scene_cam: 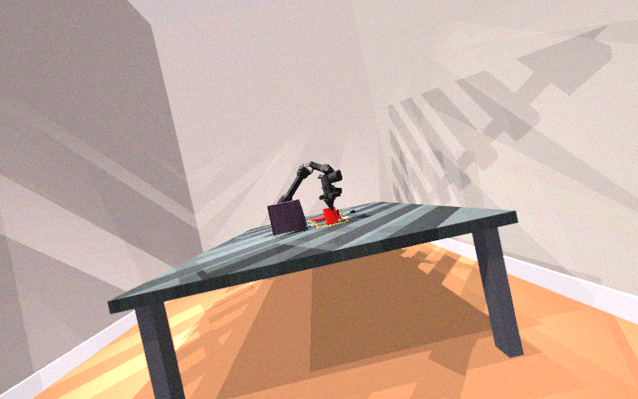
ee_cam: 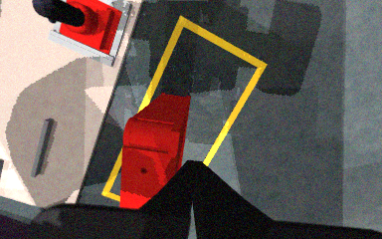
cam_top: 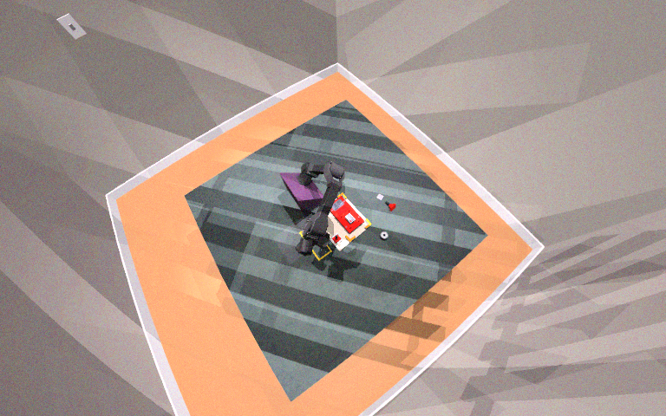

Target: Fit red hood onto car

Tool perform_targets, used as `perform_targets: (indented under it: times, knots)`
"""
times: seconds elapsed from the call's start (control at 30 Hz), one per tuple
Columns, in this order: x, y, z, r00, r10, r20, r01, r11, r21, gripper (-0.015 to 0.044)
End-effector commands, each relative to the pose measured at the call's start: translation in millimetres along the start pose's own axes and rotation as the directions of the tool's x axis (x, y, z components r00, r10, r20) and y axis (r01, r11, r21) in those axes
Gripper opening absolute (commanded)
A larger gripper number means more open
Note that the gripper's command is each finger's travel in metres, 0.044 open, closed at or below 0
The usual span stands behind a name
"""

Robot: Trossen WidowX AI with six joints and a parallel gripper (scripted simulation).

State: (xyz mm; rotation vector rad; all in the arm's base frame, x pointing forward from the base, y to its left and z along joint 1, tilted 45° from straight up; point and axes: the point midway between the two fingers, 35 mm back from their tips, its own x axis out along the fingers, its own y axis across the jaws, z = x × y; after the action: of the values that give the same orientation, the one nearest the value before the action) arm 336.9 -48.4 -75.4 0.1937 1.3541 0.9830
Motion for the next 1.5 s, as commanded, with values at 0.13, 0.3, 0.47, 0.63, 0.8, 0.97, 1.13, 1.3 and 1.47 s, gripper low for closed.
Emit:
perform_targets:
  times: [0.13,0.3,0.47,0.63,0.8,0.97,1.13,1.3,1.47]
  knots:
    - [0,7,1,1.000,0.002,0.005,-0.002,1.000,0.003,0.0000]
    - [0,10,1,1.000,0.002,0.005,-0.002,1.000,0.003,0.0000]
    - [0,13,1,1.000,0.002,0.005,-0.002,1.000,0.003,0.0000]
    - [0,16,1,1.000,0.002,0.005,-0.002,1.000,0.003,0.0000]
    - [0,19,1,1.000,0.002,0.005,-0.002,1.000,0.003,0.0000]
    - [0,22,1,1.000,0.003,0.005,-0.003,1.000,0.003,0.0000]
    - [0,25,1,1.000,0.003,0.005,-0.003,1.000,0.004,0.0000]
    - [0,28,1,1.000,0.003,0.005,-0.003,1.000,0.004,0.0000]
    - [0,32,1,1.000,0.003,0.005,-0.003,1.000,0.004,0.0000]
